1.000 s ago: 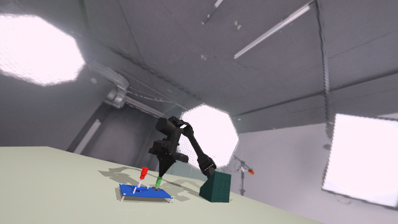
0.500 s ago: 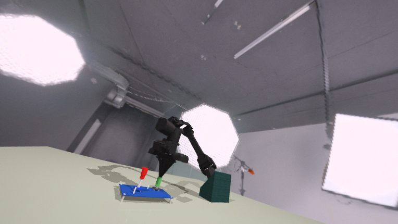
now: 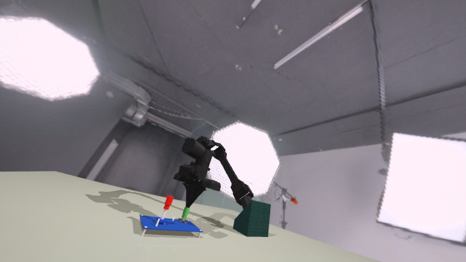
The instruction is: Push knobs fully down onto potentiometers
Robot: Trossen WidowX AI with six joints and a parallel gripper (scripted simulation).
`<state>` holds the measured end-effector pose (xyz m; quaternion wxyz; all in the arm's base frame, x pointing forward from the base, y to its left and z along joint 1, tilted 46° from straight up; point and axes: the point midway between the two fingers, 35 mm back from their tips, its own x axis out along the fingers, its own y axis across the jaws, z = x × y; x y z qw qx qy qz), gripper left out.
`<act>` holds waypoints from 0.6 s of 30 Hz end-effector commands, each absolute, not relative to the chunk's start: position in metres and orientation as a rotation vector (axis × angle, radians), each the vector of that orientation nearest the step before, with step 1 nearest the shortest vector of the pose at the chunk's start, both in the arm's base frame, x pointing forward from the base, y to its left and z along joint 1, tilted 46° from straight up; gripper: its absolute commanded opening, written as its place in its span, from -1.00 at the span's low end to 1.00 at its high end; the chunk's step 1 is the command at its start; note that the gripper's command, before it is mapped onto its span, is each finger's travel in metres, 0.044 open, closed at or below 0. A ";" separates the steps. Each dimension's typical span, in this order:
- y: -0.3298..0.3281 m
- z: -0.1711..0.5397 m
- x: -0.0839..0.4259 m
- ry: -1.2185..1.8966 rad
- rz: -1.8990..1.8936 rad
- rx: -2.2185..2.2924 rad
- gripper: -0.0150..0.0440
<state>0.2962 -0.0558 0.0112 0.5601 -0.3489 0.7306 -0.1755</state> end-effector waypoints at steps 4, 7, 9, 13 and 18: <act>-0.061 0.008 0.296 1.727 -0.422 -0.818 -0.49; -0.061 0.008 0.296 1.727 -0.422 -0.818 -0.49; -0.061 0.008 0.296 1.727 -0.422 -0.818 -0.49; -0.061 0.008 0.296 1.727 -0.422 -0.818 -0.49; -0.056 0.012 0.297 1.727 -0.422 -0.818 -0.49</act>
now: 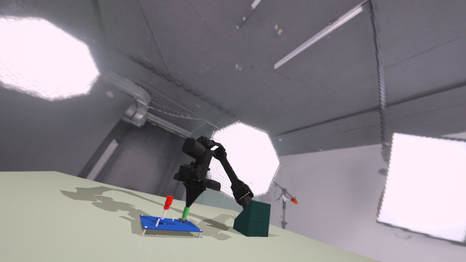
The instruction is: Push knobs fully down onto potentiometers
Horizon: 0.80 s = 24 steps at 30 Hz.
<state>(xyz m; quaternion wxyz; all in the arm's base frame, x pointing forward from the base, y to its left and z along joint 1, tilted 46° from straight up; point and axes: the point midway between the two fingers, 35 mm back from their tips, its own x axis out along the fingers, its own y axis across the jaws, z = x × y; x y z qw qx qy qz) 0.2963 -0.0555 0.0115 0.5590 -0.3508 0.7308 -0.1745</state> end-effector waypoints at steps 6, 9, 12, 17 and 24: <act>-0.050 0.019 0.298 1.727 -0.421 -0.818 -0.49; -0.046 0.022 0.299 1.727 -0.421 -0.818 -0.49; -0.048 0.021 0.297 1.729 -0.418 -0.829 -0.40; -0.048 0.021 0.297 1.729 -0.418 -0.829 0.04; -0.033 0.018 0.310 1.698 -0.367 -0.847 -0.22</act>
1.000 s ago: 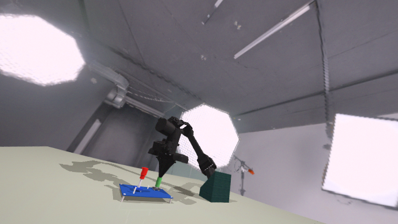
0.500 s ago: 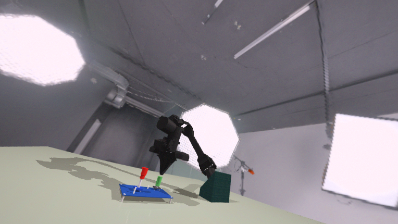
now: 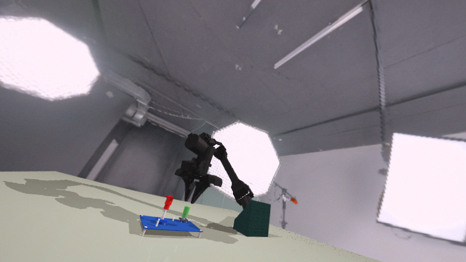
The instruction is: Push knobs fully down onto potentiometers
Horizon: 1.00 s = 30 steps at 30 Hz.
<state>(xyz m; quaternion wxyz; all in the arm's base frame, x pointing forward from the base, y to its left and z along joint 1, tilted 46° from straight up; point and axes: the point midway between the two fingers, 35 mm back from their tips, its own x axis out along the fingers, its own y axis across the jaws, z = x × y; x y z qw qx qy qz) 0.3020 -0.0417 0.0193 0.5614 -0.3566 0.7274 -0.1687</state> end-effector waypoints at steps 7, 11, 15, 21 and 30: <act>-0.018 0.026 0.343 1.706 -0.384 -0.834 -0.49; -0.006 0.032 0.368 1.716 -0.403 -0.823 -0.49; 0.004 0.036 0.385 1.723 -0.419 -0.814 -0.49; -0.008 0.023 0.384 1.723 -0.421 -0.814 -0.49; -0.010 0.021 0.383 1.723 -0.421 -0.815 -0.49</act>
